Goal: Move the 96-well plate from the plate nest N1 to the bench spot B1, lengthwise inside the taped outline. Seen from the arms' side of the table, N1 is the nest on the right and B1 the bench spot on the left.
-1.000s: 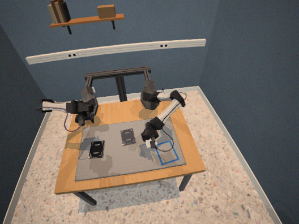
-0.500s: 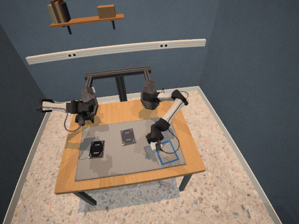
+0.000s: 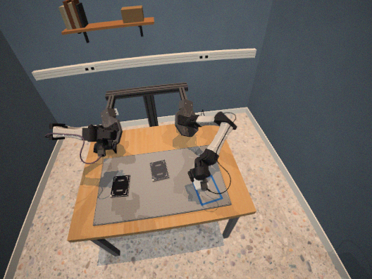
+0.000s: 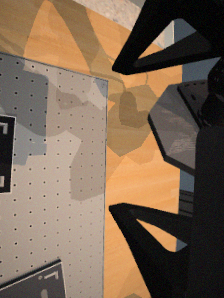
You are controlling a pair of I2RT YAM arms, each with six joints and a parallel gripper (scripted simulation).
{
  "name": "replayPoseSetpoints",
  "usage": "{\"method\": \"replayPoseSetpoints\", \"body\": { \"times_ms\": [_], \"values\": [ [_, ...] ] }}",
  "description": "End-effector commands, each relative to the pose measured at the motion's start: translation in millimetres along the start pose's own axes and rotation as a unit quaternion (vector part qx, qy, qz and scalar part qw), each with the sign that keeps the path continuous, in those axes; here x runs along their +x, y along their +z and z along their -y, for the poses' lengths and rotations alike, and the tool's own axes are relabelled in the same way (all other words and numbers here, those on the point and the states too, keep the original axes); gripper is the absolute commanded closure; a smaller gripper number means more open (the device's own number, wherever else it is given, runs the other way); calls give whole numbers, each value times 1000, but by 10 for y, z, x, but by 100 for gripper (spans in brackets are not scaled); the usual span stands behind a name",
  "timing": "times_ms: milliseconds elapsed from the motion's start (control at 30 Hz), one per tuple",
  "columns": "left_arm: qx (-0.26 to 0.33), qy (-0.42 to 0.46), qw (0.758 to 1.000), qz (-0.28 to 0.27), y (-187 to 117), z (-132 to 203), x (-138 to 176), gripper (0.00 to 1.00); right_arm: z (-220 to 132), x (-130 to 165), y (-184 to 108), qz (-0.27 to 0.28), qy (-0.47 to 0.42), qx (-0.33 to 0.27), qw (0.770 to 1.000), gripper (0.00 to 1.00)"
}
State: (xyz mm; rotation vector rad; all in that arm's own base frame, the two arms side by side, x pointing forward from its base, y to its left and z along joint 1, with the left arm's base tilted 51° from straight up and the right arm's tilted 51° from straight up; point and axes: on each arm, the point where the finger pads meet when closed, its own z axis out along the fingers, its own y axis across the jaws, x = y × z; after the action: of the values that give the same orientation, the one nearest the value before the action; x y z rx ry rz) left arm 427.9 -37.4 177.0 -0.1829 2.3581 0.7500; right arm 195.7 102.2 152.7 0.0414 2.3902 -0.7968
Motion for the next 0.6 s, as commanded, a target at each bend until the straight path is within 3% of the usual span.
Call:
{"method": "replayPoseSetpoints", "body": {
  "times_ms": [0,567],
  "values": [
    [4,-3,1000,2,-52,-190,-138,100,4,10,-8,0,-2,0,1000,0],
    [0,10,1000,-10,68,-480,-418,100,4,10,-8,0,-2,0,1000,0]
  ]
}}
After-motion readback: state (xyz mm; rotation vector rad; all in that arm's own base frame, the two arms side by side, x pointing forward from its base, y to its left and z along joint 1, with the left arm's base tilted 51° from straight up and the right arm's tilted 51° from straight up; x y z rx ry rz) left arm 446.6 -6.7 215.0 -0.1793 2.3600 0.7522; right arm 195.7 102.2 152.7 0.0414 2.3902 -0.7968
